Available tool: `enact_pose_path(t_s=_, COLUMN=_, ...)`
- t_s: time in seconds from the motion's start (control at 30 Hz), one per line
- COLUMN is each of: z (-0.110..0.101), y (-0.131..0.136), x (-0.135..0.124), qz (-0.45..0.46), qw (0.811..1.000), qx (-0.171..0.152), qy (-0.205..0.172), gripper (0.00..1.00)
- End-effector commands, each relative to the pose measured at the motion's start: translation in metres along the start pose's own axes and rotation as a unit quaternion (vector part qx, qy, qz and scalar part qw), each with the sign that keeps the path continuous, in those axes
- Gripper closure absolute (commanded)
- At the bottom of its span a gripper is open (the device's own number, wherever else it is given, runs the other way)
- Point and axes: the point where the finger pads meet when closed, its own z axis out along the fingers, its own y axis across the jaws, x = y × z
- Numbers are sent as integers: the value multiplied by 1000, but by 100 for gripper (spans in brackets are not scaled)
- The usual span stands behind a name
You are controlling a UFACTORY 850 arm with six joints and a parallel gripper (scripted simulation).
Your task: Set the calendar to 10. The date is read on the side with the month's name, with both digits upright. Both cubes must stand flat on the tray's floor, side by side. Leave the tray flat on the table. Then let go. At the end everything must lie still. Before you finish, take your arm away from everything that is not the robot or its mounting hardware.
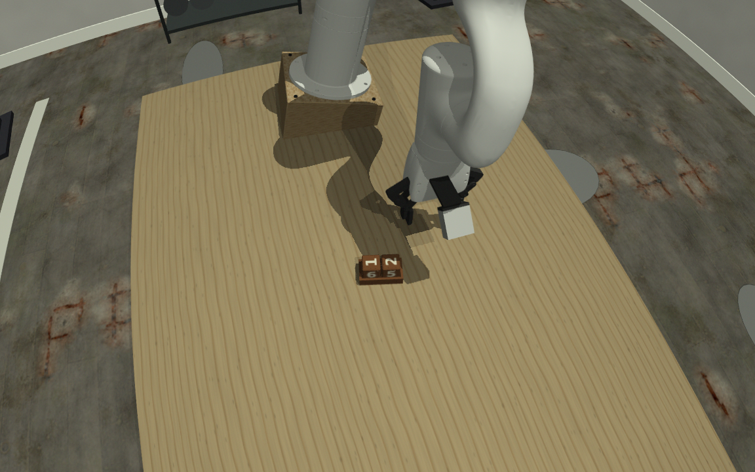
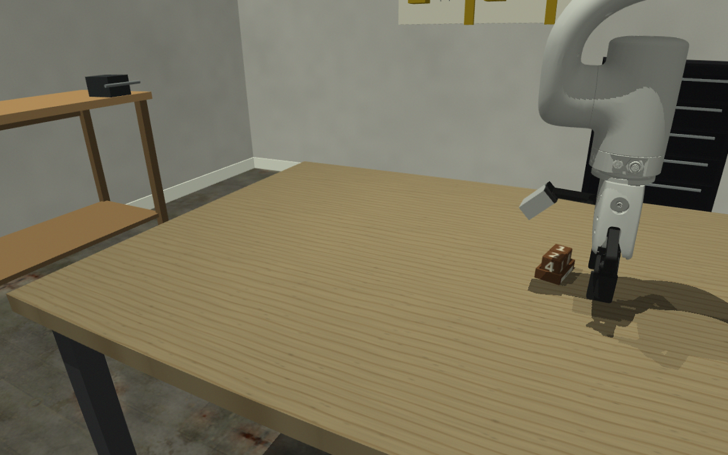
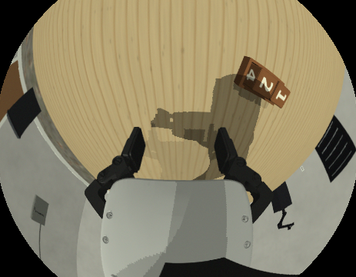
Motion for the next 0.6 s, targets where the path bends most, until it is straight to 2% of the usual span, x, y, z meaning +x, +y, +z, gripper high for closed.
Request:
enact_pose_path(t_s=0.0, z=10, y=0, x=1, qz=1, qw=1000, qx=0, qy=-2, gripper=0)
enact_pose_path(t_s=0.2, z=24, y=0, x=1, qz=1, qw=1000, qx=0, qy=-2, gripper=0)
enact_pose_path(t_s=0.57, z=25, y=0, x=1, qz=1, qw=1000, qx=0, qy=-2, gripper=0)
